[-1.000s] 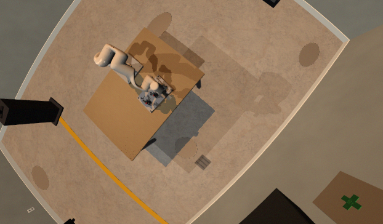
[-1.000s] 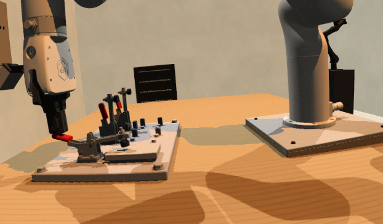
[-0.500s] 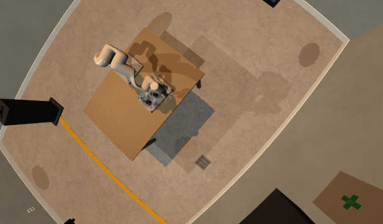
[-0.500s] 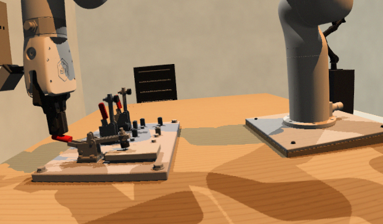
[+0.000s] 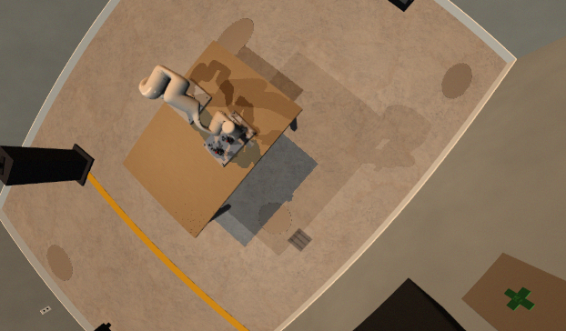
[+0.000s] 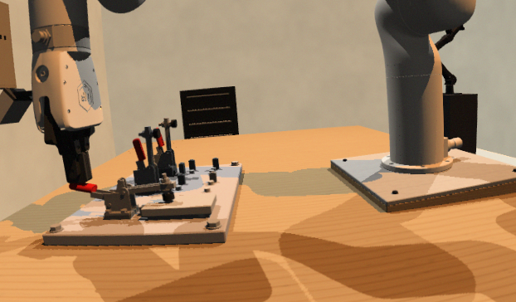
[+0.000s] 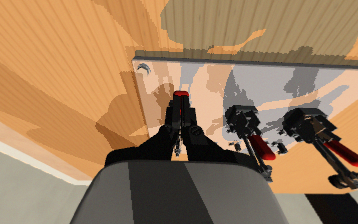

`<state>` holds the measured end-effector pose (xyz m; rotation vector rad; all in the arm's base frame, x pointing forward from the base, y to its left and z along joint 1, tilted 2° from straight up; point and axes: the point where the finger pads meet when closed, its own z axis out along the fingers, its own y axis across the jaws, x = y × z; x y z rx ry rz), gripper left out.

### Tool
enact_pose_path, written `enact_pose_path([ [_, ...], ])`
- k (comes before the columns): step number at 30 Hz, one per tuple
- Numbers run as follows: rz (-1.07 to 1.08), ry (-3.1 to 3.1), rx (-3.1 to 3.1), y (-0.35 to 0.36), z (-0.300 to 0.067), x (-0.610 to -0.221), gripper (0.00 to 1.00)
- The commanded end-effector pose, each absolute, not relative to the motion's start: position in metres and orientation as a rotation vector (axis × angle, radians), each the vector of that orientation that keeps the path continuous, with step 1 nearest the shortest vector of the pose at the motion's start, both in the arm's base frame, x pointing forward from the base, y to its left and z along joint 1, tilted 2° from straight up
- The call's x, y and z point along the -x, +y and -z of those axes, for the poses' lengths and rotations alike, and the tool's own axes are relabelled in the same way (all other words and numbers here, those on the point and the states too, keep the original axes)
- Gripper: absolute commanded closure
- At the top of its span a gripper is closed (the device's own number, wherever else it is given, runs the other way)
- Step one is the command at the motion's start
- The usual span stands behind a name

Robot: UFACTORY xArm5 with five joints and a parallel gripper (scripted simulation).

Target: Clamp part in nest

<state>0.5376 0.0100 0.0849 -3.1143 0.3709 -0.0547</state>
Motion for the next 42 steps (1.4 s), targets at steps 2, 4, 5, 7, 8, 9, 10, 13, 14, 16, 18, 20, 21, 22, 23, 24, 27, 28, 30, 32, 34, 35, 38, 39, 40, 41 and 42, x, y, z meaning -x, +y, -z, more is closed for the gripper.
enact_pose_path([
  [2, 0.062, 0.371, 3.114, 0.0101, -0.0866, -0.539, 1.0],
  [4, 0.062, 0.371, 3.114, 0.0101, -0.0866, -0.539, 1.0],
  [5, 0.062, 0.371, 3.114, 0.0101, -0.0866, -0.539, 1.0],
  [7, 0.062, 0.371, 3.114, 0.0101, -0.0866, -0.539, 1.0],
  [8, 0.062, 0.371, 3.114, 0.0101, -0.0866, -0.539, 1.0],
  [9, 0.062, 0.371, 3.114, 0.0101, -0.0865, -0.539, 1.0],
  [10, 0.062, 0.371, 3.114, 0.0101, -0.0862, -0.539, 1.0],
  [13, 0.062, 0.371, 3.114, 0.01, -0.0851, -0.5391, 1.0],
  [14, 0.062, 0.371, 3.114, 0.01, -0.0848, -0.5391, 1.0],
  [16, 0.062, 0.371, 3.114, 0.01, -0.0846, -0.5391, 1.0],
  [18, 0.062, 0.371, 3.114, 0.01, -0.0846, -0.5391, 1.0],
  [20, 0.062, 0.371, 3.114, 0.01, -0.0846, -0.5391, 1.0],
  [21, 0.062, 0.371, 3.114, 0.01, -0.0846, -0.5391, 1.0],
  [22, 0.062, 0.371, 3.114, 0.01, -0.0846, -0.5391, 1.0],
  [23, 0.062, 0.371, 3.114, 0.01, -0.0846, -0.5391, 1.0],
  [24, 0.062, 0.371, 3.114, 0.01, -0.0846, -0.5391, 1.0],
  [27, 0.062, 0.371, 3.114, 0.01, -0.0846, -0.5391, 1.0],
  [28, 0.062, 0.371, 3.114, 0.01, -0.0846, -0.5391, 1.0],
  [30, 0.062, 0.371, 3.114, 0.01, -0.0842, -0.5391, 1.0],
  [32, 0.062, 0.371, 3.114, 0.01, -0.0834, -0.5391, 1.0],
  [34, 0.062, 0.371, 3.114, 0.01, -0.0828, -0.5392, 1.0],
  [35, 0.062, 0.371, 3.114, 0.01, -0.0827, -0.5392, 1.0],
  [38, 0.062, 0.371, 3.114, 0.01, -0.0826, -0.5392, 1.0],
  [39, 0.062, 0.371, 3.114, 0.01, -0.0826, -0.5392, 1.0],
  [40, 0.062, 0.371, 3.114, 0.01, -0.0826, -0.5392, 1.0],
  [41, 0.062, 0.371, 3.114, 0.01, -0.0826, -0.5392, 1.0],
  [42, 0.062, 0.371, 3.114, 0.01, -0.0826, -0.5392, 1.0],
])
